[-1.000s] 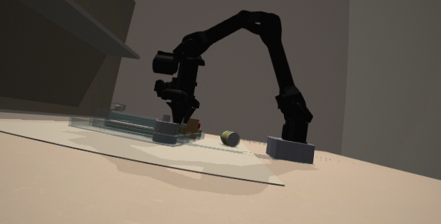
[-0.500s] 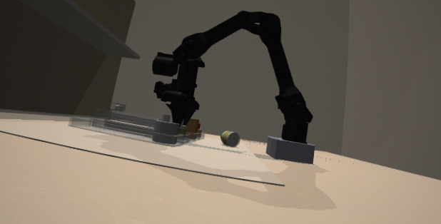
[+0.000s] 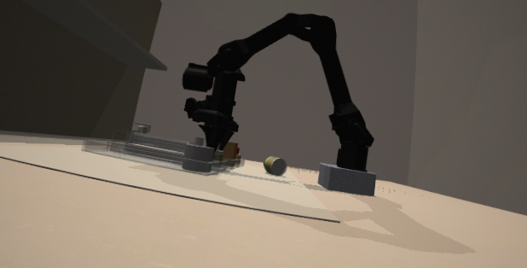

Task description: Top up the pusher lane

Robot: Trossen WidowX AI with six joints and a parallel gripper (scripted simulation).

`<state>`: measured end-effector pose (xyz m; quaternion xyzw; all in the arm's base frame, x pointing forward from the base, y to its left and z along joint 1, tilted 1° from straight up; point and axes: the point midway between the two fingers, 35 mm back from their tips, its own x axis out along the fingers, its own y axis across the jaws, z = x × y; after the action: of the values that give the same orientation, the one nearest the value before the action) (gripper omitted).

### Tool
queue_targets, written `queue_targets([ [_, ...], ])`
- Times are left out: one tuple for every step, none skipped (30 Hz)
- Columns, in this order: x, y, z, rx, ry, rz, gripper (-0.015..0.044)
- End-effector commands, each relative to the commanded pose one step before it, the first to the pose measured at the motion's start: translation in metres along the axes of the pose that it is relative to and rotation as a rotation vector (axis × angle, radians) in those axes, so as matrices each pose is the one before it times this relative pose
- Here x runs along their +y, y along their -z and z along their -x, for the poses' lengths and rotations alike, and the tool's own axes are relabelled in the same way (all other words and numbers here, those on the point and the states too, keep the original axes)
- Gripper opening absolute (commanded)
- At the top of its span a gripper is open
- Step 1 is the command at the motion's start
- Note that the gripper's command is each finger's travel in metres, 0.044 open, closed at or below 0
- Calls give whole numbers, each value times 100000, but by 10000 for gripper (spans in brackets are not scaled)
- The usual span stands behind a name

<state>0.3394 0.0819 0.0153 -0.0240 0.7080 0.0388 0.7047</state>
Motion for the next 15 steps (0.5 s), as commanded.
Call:
queue_targets([
  [5,-172,-3,-1115,103,95,0],
  [0,17,0,1,0,0,0],
  [0,17,0,1,0,0,0],
  [0,17,0,1,0,0,0],
  [0,17,0,1,0,0,0],
  [0,17,0,1,0,0,0],
  [0,17,0,1,0,0,0],
  [0,17,0,1,0,0,0],
  [0,17,0,1,0,0,0],
  [0,17,0,1,0,0,0],
  [0,17,0,1,0,0,0],
  [0,17,0,1,0,0,0],
  [0,17,0,1,0,0,0],
  [0,17,0,1,0,0,0],
  [0,17,0,1,0,0,0],
])
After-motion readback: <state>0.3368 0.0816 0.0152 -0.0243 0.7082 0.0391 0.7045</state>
